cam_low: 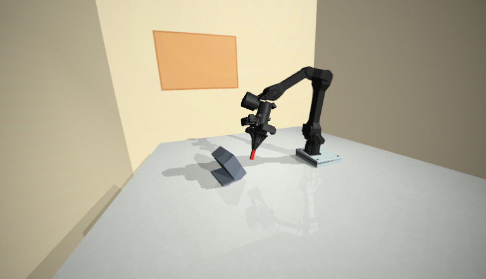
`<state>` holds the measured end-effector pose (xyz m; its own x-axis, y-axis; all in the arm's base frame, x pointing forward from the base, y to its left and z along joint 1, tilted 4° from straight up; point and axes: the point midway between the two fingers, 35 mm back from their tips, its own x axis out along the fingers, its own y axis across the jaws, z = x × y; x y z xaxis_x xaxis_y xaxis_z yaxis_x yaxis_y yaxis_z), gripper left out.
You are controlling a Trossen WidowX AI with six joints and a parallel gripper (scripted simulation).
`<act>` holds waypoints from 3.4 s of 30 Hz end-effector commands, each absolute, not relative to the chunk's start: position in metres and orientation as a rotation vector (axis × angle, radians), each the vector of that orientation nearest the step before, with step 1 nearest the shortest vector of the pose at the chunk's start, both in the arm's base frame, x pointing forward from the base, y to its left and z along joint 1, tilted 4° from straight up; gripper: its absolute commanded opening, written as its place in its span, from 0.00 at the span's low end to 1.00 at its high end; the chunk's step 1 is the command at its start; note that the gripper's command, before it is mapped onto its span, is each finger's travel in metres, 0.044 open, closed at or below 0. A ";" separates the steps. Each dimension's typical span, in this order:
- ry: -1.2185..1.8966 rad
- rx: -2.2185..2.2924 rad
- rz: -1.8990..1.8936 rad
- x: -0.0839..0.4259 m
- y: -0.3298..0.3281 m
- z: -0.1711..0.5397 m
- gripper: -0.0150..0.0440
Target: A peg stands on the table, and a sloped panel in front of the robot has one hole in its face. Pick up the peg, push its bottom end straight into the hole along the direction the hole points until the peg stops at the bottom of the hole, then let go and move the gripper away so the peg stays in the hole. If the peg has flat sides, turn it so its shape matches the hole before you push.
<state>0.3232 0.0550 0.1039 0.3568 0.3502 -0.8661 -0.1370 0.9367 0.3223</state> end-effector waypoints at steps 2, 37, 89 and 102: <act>1.145 0.207 0.329 0.321 0.051 0.102 0.25; 0.941 0.167 0.378 0.318 0.021 0.101 0.25; 0.644 0.023 0.394 0.299 -0.018 0.102 0.25; 0.617 0.001 0.391 0.310 -0.017 0.095 0.25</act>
